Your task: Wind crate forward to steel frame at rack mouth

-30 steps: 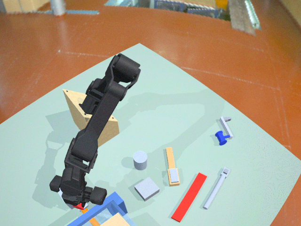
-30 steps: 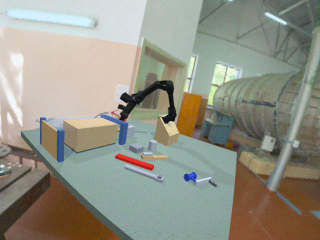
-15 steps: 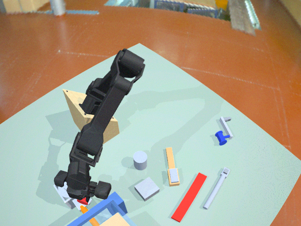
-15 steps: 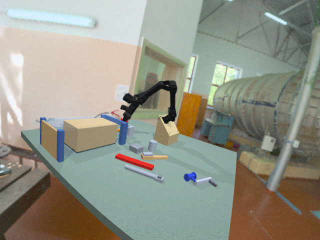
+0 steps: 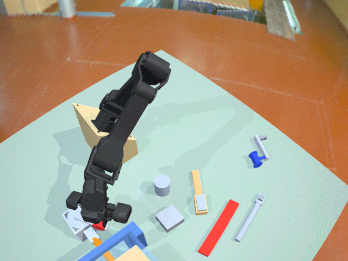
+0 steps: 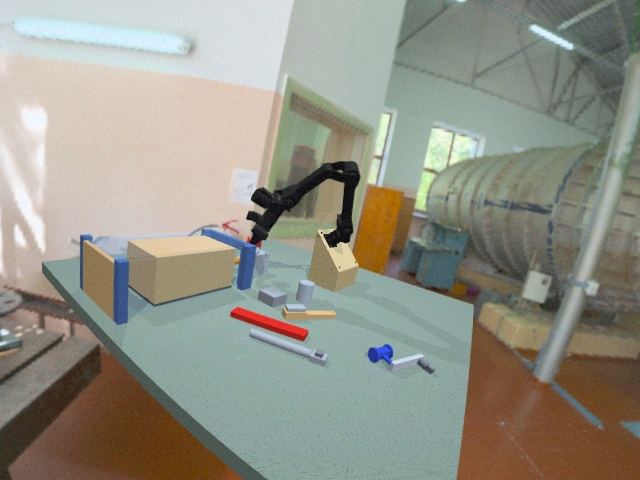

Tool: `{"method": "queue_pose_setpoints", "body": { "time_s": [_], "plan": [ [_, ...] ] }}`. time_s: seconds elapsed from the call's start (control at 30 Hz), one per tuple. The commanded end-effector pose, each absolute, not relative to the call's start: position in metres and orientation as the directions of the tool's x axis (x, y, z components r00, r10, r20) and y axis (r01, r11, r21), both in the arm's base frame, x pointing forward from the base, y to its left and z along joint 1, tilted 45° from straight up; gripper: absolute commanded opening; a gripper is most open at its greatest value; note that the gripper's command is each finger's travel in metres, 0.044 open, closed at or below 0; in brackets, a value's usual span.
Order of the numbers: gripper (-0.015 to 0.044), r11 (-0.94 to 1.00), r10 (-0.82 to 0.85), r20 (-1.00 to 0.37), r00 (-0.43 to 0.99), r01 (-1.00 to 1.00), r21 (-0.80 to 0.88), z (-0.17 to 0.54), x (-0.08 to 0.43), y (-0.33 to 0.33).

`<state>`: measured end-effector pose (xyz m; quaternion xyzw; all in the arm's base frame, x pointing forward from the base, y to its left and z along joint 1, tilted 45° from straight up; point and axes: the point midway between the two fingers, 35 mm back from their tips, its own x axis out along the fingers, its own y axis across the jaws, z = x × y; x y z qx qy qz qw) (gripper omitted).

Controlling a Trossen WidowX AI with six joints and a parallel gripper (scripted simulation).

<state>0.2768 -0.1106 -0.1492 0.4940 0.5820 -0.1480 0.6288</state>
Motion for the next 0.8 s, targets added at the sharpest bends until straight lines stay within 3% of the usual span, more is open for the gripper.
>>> {"method": "queue_pose_setpoints", "body": {
  "time_s": [0.0, 0.77],
  "plan": [
    [0.0, 0.461, 0.406, -0.874, 0.268, 0.765, 0.449, -0.144, 0.267, -0.101],
    [0.0, 0.461, 0.407, -0.874, 0.266, 0.766, 0.448, -0.13, 0.24, -0.087]
  ]
}}
